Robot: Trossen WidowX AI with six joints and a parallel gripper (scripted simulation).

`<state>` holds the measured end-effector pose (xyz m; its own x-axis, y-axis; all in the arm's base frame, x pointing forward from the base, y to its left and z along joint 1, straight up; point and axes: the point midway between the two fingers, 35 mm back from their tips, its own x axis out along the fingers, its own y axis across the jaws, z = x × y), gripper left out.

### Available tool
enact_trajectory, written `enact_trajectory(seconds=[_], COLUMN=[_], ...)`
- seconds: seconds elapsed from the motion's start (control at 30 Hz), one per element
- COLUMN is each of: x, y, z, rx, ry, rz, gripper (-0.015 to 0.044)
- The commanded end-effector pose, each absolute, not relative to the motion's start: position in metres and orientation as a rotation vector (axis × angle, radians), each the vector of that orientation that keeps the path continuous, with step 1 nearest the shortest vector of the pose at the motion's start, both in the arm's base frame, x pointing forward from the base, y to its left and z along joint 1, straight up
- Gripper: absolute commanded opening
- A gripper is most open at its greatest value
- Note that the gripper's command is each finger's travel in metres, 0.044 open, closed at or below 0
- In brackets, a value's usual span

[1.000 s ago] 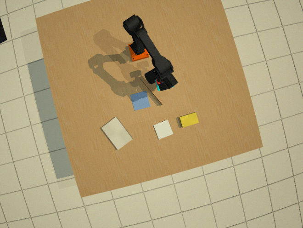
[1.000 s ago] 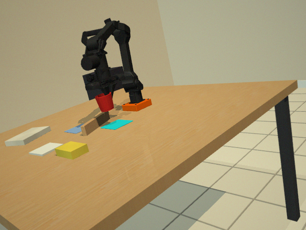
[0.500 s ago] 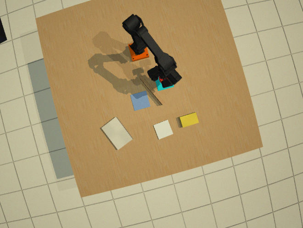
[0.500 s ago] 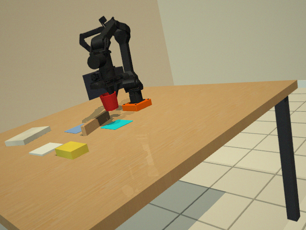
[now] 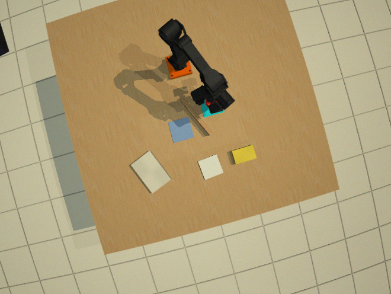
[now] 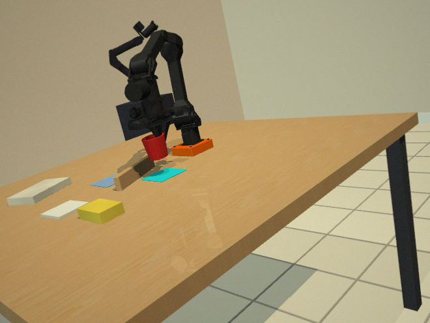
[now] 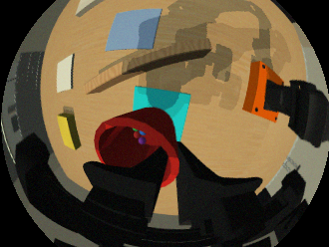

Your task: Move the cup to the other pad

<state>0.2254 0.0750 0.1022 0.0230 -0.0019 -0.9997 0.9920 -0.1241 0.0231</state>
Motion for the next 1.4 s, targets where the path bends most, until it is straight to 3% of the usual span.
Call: enact_trajectory(seconds=[0.0,1.37], x=[0.225,0.223], y=[0.076,0.078], z=[0.097,0.048], rx=[1.312,1.312], ry=[1.133,1.134], rz=[-1.289,-1.289], gripper=[0.0000,0.0000])
